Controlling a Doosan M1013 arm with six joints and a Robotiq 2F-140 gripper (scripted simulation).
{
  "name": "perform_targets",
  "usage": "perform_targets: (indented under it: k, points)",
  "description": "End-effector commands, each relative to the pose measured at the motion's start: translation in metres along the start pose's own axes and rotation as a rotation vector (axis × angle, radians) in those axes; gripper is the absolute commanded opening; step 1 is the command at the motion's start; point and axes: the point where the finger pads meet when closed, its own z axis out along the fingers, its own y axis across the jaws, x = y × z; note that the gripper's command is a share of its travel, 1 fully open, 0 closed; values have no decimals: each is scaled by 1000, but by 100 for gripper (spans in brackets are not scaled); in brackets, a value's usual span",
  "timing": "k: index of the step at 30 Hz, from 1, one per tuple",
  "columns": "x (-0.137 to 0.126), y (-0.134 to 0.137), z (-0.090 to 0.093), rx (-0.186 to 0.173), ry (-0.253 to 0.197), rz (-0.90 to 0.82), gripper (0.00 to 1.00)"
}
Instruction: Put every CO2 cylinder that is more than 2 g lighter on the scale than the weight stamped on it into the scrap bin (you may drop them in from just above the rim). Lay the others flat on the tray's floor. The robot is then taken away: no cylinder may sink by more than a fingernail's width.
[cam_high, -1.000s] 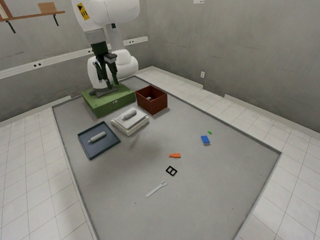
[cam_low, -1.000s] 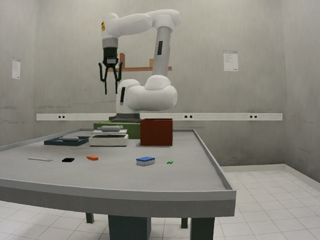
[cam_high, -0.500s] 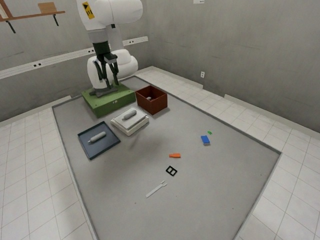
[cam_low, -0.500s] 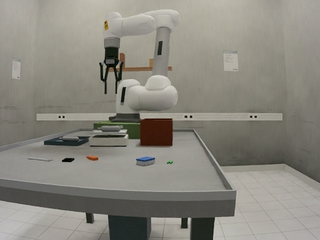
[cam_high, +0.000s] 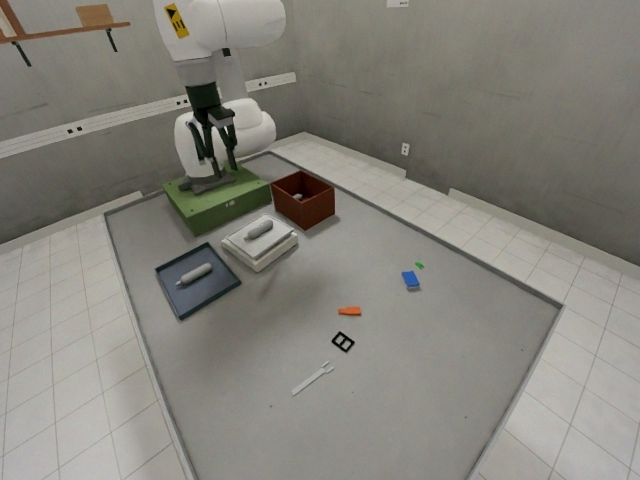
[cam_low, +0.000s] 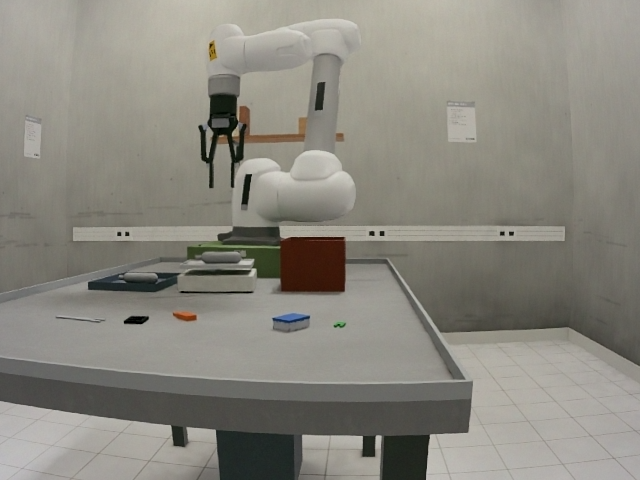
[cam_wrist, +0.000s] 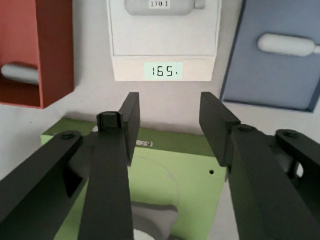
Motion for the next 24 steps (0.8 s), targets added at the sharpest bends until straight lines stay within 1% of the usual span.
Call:
perform_targets:
  k: [1,18,20,22,24]
  points:
    - [0,0,0,0,1,0,39]
    - [1,0,0,0,1,-6,39]
    - [3,0,1,0,1,-40,39]
    - [3,0,1,0,1,-40,39]
    - [9,1,4,0,1,-120,39]
